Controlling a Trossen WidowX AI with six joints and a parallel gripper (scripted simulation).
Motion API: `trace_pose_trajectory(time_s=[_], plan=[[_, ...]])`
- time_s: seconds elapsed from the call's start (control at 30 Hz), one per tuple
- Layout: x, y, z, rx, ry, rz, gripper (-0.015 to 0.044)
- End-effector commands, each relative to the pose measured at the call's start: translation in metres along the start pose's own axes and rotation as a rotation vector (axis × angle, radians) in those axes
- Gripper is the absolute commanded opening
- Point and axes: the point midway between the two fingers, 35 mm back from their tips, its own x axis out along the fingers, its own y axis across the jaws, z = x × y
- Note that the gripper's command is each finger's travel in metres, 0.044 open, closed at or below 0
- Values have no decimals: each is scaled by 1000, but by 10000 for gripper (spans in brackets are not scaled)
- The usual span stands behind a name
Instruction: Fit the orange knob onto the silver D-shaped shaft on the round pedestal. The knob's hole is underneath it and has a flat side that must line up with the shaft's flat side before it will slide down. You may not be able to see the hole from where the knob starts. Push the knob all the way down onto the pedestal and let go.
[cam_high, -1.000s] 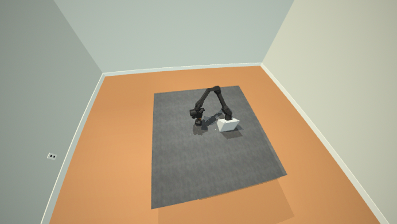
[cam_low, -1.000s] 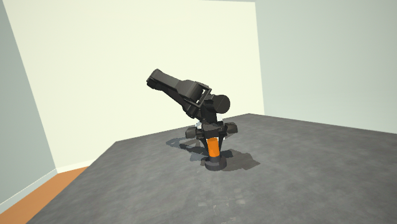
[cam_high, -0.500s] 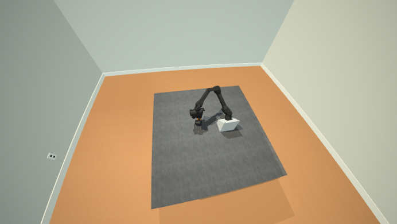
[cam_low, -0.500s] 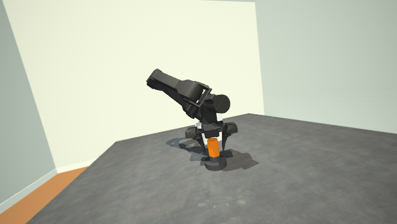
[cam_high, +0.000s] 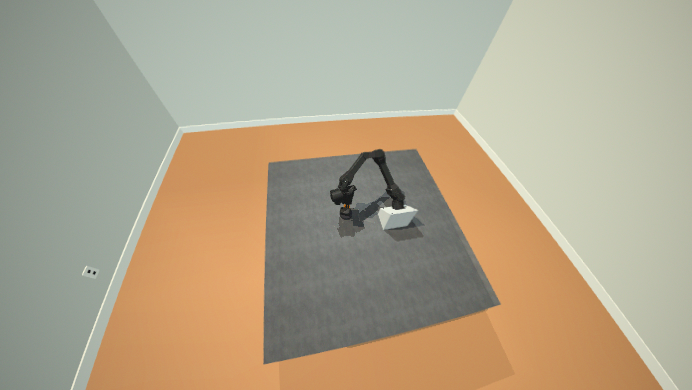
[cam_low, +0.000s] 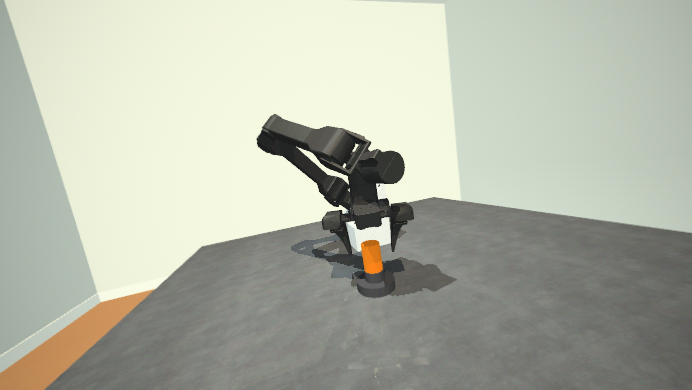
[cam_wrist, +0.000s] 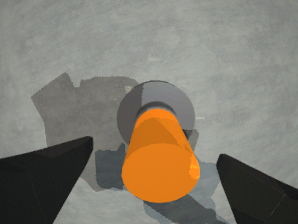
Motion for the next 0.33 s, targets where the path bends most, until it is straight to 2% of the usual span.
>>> trace_pose_trajectory(time_s=[0.0,0.07,0.3], plan=[[-60,1,0,6,-12,11,440],[-70,-1,-1,6,-12,10,440],[-70,3,1,6,-12,10,440]])
